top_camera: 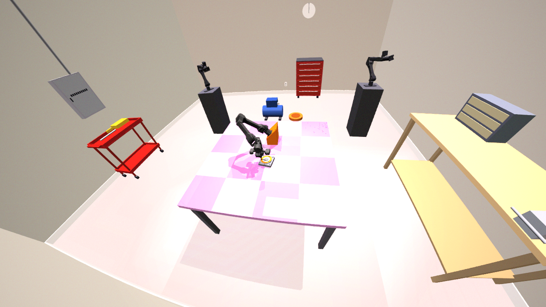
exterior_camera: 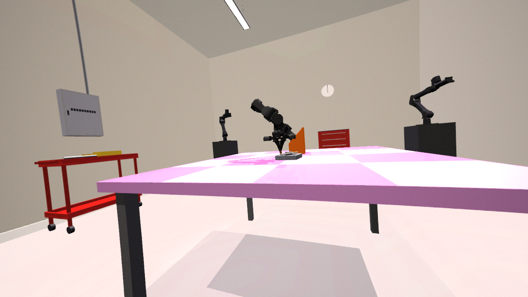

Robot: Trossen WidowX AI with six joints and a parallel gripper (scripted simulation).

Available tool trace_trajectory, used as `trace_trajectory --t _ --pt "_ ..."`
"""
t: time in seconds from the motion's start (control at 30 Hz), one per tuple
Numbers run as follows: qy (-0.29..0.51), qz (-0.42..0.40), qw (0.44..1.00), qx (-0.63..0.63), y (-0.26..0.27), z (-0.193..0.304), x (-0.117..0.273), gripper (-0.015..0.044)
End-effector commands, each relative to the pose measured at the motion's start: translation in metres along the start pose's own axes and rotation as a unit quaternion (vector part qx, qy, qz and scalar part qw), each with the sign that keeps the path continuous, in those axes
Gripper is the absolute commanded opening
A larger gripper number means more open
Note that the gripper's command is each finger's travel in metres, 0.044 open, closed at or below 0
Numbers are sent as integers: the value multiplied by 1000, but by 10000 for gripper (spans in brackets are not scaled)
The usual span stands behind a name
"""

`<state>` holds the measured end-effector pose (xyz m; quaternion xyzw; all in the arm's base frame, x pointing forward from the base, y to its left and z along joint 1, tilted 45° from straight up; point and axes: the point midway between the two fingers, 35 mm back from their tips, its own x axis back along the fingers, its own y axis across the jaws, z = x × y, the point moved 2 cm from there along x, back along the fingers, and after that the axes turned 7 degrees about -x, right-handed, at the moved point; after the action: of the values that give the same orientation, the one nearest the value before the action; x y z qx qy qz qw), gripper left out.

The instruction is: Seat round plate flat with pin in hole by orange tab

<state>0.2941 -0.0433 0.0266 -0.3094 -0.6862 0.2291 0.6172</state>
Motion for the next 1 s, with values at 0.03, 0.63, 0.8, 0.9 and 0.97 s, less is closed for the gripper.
trace_trajectory --t 0.03,0.63,0.8,0.9,0.97 --pt "-1 2 1000 -1 0 -7 0 0" --pt "-1 2 1000 -1 6 -26 1 0" --pt "-1 2 1000 -1 9 -30 2 0" --pt "-1 2 1000 -1 12 -33 3 0" --pt "-1 2 1000 -1 13 -35 3 0"
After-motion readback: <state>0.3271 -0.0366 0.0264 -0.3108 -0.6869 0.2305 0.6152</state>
